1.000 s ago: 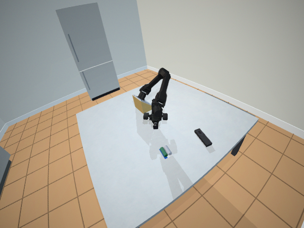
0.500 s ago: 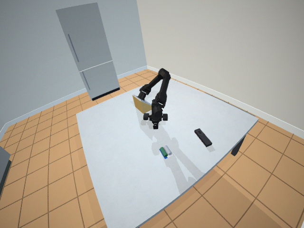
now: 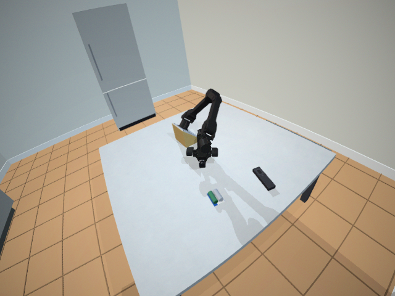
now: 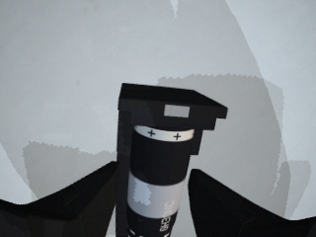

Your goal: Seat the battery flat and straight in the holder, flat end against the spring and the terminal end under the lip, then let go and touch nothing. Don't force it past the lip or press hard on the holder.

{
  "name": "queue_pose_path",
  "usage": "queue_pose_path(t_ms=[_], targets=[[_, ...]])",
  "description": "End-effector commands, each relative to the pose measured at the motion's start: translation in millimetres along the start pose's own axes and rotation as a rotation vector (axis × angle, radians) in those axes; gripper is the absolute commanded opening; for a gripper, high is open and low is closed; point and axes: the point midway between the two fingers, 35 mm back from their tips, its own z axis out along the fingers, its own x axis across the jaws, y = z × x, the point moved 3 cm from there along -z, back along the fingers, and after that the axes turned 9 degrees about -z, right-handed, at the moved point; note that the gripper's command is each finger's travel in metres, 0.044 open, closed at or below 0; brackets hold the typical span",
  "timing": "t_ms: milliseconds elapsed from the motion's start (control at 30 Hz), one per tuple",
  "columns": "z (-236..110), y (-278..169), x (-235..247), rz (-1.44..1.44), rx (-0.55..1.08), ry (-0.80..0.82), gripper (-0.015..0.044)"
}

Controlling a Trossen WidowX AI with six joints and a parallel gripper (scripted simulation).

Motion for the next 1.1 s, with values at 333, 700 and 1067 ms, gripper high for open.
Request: queue_pose_path(t_ms=[333,700,1067], targets=[[-14,-2,-3,0.01,0.004,0.005,0.0215],[-87,-4,-13,0.001,-0.001,-0.003,0.044],[-87,-4,-13,0.001,-0.001,-0.003,0.044]])
